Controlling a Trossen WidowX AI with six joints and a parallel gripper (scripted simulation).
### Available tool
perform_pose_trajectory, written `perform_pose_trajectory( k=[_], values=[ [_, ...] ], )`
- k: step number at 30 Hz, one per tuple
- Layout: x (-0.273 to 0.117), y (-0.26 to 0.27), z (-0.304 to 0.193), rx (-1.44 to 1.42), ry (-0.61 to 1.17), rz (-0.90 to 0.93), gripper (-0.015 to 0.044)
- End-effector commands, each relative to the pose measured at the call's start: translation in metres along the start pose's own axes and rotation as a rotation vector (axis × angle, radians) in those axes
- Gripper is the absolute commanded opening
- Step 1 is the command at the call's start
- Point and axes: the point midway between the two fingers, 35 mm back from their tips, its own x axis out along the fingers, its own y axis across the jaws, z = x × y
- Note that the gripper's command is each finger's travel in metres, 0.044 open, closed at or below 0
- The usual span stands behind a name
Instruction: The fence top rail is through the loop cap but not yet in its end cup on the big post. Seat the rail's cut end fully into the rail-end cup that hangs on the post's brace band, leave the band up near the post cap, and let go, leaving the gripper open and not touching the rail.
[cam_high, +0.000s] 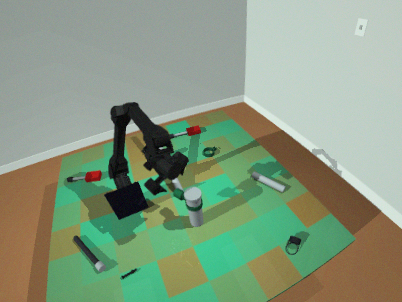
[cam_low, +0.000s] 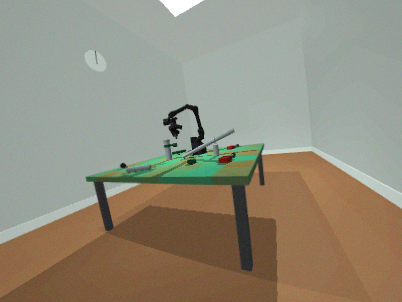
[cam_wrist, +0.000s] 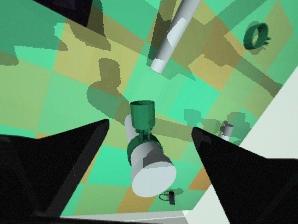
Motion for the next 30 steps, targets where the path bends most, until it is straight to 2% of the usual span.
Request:
perform_pose_trajectory(
  k=[1, 4, 30],
  values=[
    [0.012, 0.005, -0.002, -0.02, -0.008, 0.002, 0.044],
    [0.03, 0.011, -0.003, -0.03, -0.015, -0.002, 0.044],
    [0.066, 0.01, -0.004, -0.068, -0.003, 0.013, 0.044]
  ],
)
